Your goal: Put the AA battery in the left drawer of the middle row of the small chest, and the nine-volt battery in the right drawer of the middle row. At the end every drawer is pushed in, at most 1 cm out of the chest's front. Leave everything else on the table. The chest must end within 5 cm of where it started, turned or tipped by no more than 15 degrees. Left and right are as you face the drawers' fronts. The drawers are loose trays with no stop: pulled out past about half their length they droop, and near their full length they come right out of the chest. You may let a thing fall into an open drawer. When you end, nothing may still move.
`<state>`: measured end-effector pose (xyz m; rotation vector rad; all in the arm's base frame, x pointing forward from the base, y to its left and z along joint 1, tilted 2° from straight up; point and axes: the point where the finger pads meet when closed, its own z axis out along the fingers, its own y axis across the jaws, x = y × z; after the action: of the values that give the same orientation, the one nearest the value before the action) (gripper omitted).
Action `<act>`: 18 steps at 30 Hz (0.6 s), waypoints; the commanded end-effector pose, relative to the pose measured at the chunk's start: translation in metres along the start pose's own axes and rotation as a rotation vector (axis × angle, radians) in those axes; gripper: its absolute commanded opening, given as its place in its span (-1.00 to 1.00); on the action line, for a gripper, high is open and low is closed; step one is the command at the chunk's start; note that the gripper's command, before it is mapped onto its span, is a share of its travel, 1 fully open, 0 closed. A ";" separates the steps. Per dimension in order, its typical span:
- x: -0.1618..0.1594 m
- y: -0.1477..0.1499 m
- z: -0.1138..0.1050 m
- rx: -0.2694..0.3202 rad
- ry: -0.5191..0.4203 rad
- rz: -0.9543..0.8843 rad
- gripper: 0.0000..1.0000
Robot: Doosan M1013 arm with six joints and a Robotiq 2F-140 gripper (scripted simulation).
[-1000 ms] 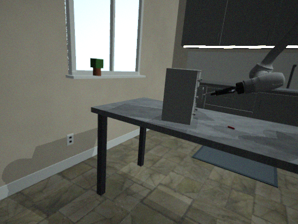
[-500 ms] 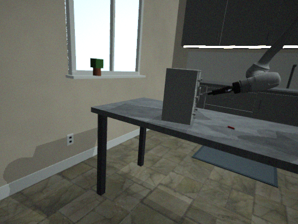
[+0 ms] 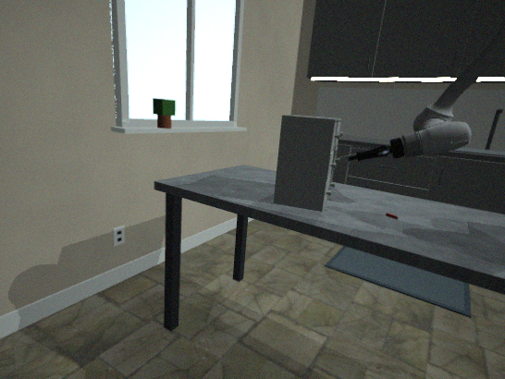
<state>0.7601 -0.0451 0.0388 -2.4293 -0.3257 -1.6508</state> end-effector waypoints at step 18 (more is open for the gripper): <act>0.001 0.000 0.003 0.000 0.000 0.000 -1.00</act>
<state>0.7632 -0.0441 0.0388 -2.4293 -0.3256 -1.6508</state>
